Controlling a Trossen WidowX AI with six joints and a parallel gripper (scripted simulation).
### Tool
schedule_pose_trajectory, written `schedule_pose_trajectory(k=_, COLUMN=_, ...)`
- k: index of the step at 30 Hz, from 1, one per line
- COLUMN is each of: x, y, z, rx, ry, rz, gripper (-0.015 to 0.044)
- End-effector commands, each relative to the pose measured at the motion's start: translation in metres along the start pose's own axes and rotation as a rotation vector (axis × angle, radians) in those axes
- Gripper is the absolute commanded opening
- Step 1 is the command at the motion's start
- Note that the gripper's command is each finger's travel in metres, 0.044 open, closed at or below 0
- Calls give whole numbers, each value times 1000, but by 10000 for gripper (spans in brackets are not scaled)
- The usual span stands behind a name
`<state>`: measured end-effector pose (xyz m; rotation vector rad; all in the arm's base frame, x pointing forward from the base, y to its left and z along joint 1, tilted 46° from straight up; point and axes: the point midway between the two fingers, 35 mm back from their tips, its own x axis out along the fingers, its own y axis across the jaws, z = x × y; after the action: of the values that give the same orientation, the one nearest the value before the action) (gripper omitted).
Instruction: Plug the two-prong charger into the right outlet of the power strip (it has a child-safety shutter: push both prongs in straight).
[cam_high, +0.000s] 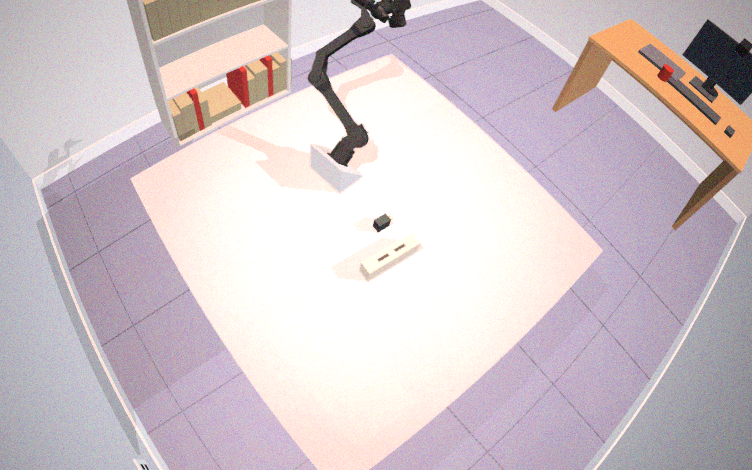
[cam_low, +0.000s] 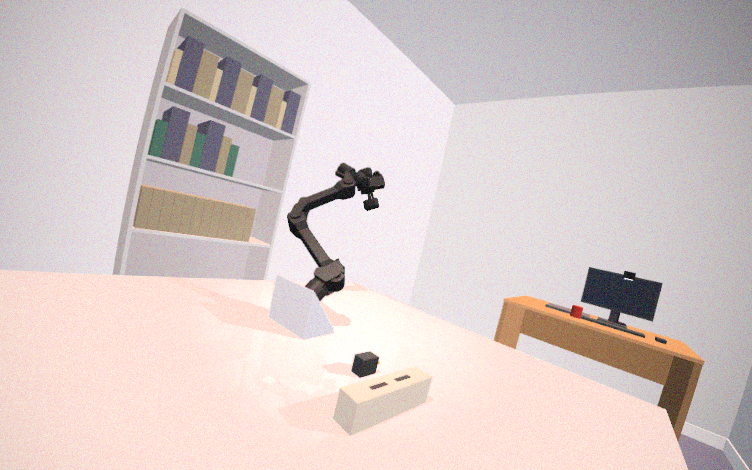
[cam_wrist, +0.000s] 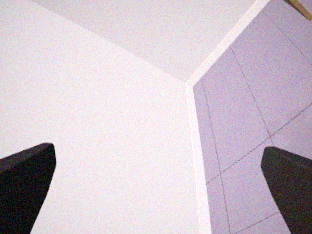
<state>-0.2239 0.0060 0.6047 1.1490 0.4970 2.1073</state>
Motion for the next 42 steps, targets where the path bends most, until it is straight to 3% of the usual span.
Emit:
schedule_pose_trajectory(k=1, x=7, y=-20, z=32, rx=-52, ry=-63, rz=-34, gripper=440)
schedule_pose_trajectory(k=7, x=8, y=-34, z=60, rx=-130, ry=-102, rz=-40, gripper=440)
schedule_pose_trajectory(k=24, x=9, y=-128, z=161, rx=-292, ry=-271, rz=-290, gripper=440)
schedule_pose_trajectory(k=42, x=-29, y=-228, z=251, rx=-504, ry=-373, rz=-624, gripper=440)
